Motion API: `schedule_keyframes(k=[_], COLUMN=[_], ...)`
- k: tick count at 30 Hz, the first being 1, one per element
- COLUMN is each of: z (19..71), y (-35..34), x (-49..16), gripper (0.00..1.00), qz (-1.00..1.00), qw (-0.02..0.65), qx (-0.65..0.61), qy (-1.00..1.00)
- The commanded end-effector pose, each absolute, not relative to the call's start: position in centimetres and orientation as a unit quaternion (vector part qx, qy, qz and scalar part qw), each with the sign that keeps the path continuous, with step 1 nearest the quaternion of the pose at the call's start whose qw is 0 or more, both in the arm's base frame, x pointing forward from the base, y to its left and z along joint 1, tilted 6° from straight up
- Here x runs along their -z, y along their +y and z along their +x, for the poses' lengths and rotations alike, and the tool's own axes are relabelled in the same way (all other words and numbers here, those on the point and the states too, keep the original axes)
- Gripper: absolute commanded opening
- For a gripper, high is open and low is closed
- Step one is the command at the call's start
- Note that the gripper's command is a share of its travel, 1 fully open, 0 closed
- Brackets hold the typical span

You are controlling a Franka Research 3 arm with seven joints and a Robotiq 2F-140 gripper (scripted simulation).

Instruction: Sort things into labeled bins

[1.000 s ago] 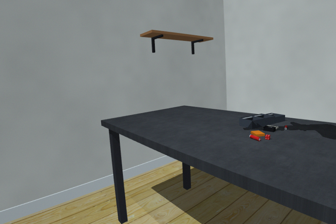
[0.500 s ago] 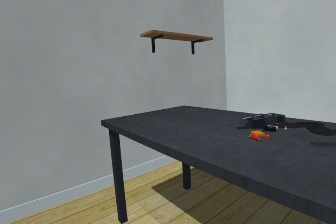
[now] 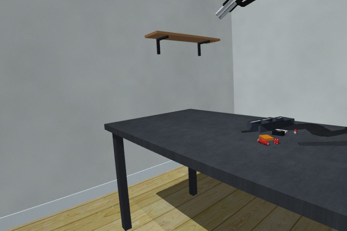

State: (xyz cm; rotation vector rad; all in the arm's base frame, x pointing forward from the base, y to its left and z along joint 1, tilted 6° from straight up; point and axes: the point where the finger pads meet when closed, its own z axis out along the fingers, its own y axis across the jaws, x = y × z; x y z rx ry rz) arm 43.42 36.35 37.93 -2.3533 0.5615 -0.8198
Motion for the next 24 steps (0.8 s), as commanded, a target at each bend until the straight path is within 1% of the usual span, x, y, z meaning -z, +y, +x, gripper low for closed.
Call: schedule_keyframes(k=[1,2,3,5,9,12,16,18,21,24], z=[44.0,44.0,44.3,44.8,45.4,46.0,46.5,46.8,47.2,47.3], y=[35.0,35.0,34.4,33.3,32.2,30.4,29.1,27.9,26.0,25.8], x=[-35.9,-35.9,-35.4,-34.3,-33.1,-31.5,-30.4,-29.3,-27.7,-27.6], gripper=[0.05,0.05,0.05,0.05,0.05,0.05,0.05,0.05,0.05,0.05], qz=[-0.905,-0.905,-0.915,-0.923,-0.927,-0.941,-0.946,-0.954,-0.96,-0.962], qw=[0.249,0.249,0.231,0.213,0.204,0.172,0.161,0.139,0.125,0.119], qx=[0.303,0.303,0.295,0.285,0.283,0.263,0.258,0.241,0.232,0.229], qy=[0.163,0.163,0.153,0.148,0.139,0.127,0.114,0.109,0.097,0.088])
